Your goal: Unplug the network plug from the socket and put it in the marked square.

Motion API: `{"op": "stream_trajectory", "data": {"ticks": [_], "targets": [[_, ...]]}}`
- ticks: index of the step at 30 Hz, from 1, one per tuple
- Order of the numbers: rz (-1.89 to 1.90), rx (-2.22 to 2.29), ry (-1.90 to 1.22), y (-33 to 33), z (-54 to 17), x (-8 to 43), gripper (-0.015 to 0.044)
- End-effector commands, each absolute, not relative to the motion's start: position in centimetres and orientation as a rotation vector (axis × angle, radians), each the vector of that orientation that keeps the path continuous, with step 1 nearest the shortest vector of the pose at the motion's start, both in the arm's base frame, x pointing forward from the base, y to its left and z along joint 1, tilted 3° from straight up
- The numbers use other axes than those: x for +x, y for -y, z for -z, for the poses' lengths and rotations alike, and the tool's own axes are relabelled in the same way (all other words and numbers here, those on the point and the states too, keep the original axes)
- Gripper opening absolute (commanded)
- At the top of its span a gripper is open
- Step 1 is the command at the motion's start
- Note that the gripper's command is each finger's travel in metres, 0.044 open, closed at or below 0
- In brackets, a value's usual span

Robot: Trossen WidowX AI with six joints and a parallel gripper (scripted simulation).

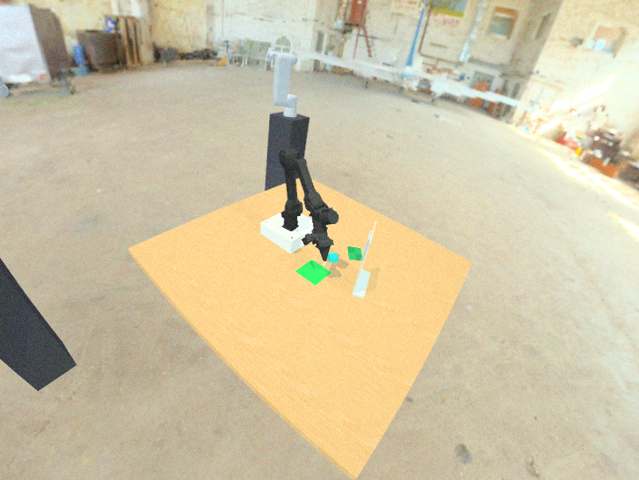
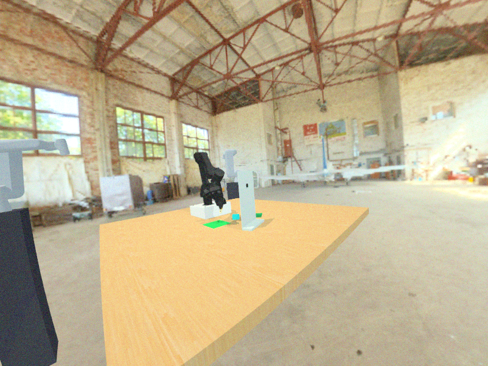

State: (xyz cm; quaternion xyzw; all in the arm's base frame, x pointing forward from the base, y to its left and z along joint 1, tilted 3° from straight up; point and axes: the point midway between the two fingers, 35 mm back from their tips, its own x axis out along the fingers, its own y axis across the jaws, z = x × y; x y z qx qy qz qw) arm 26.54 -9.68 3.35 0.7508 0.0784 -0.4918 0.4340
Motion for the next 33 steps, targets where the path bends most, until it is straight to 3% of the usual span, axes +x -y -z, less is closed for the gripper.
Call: {"op": "stream_trajectory", "data": {"ticks": [1,8,33], "targets": [[1.313,1.817,-0.141,9.9,-3.0,25.3,0.0000],[1.430,1.719,-0.055,10.4,-2.8,23.4,0.0000],[1.433,1.720,-0.056,10.5,-0.6,23.5,0.0000]]}}
